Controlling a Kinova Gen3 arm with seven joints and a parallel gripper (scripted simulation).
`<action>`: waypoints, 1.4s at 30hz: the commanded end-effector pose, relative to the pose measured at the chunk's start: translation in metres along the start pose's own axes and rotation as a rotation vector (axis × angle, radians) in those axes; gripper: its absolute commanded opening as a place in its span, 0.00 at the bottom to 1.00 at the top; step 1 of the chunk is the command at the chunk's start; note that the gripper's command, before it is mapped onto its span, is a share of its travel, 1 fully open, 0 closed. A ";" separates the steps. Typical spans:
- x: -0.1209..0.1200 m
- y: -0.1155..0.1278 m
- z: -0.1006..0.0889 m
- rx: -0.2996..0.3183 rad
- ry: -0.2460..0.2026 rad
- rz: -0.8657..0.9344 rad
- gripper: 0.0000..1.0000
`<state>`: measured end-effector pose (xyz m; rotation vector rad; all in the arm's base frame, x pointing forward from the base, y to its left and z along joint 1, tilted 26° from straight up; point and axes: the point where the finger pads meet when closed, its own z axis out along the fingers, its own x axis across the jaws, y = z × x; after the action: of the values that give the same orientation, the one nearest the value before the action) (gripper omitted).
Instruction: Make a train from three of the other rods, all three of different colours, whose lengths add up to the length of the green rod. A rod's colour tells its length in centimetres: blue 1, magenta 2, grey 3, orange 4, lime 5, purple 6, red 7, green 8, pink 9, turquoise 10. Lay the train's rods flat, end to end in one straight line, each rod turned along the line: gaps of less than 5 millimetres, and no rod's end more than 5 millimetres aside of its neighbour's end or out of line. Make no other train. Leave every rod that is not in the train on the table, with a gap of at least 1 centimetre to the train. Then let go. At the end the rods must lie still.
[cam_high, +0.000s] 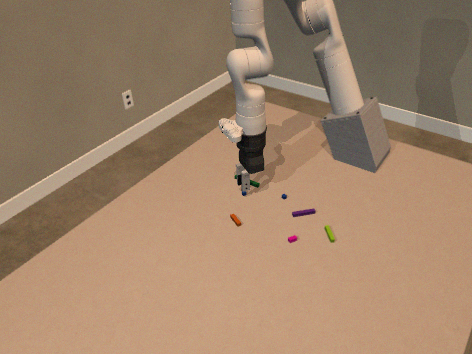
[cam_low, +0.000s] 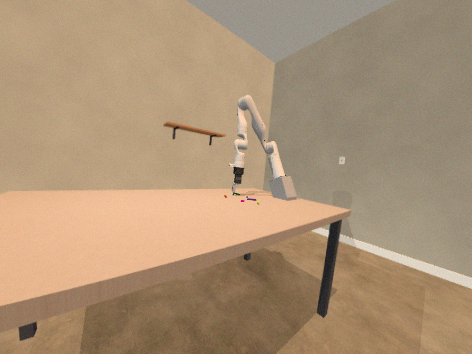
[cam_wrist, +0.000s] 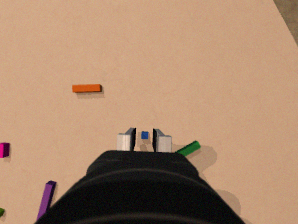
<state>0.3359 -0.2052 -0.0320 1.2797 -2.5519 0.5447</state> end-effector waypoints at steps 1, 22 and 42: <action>0.001 0.002 0.004 -0.003 0.006 -0.004 0.54; 0.001 0.002 0.010 -0.003 0.006 -0.004 0.54; 0.001 0.002 0.010 -0.003 0.006 -0.004 0.54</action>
<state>0.3333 -0.2096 -0.0418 1.2795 -2.5432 0.5421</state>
